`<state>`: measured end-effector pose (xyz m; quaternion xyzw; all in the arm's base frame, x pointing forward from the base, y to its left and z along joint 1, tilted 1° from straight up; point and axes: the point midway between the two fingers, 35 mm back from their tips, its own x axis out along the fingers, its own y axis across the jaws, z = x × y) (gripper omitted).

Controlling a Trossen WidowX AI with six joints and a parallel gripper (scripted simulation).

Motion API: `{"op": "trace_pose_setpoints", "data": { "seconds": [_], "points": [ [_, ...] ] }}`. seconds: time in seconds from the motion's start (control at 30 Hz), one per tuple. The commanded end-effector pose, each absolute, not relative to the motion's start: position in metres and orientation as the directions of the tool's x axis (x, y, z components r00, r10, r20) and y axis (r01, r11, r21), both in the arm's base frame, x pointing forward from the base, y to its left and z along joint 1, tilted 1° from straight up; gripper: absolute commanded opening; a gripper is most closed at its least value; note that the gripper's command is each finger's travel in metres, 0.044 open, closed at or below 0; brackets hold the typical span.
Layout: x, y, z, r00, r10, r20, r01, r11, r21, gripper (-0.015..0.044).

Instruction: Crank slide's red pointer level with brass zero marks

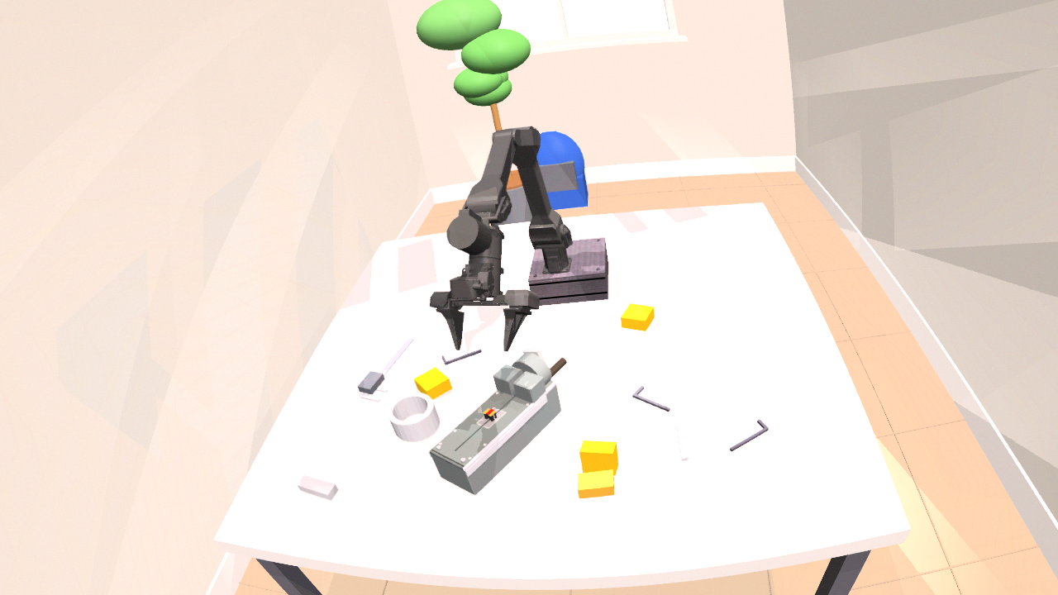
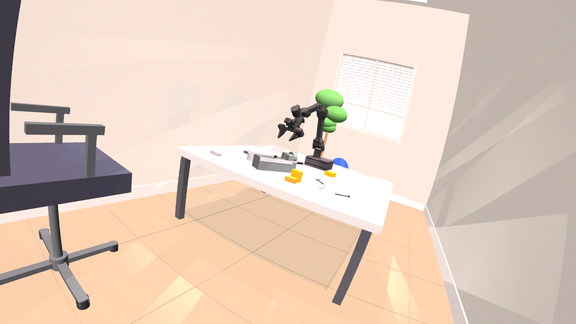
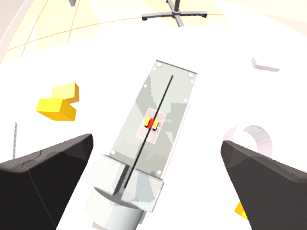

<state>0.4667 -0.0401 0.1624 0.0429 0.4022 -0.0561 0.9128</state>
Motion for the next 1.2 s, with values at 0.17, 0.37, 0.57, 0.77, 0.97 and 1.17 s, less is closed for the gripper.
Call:
{"op": "trace_pose_setpoints", "data": {
  "seconds": [0.17,0.37,0.57,0.77,0.97,1.17],
  "points": [
    [0.468,-0.038,0.122,0.664,-0.053,-0.746,0.119,0.992,0.036,0.0440],
    [0.468,-0.038,0.122,0.664,-0.053,-0.746,0.119,0.992,0.036,0.0440],
    [0.468,-0.038,0.122,0.664,-0.053,-0.746,0.119,0.992,0.036,0.0440],
    [0.468,-0.038,0.126,0.664,-0.053,-0.746,0.120,0.992,0.035,0.0440],
    [0.466,-0.038,0.166,0.662,-0.057,-0.748,0.124,0.992,0.034,0.0440],
    [0.459,-0.030,0.168,0.654,-0.078,-0.753,0.147,0.989,0.026,0.0440]
  ]
}}
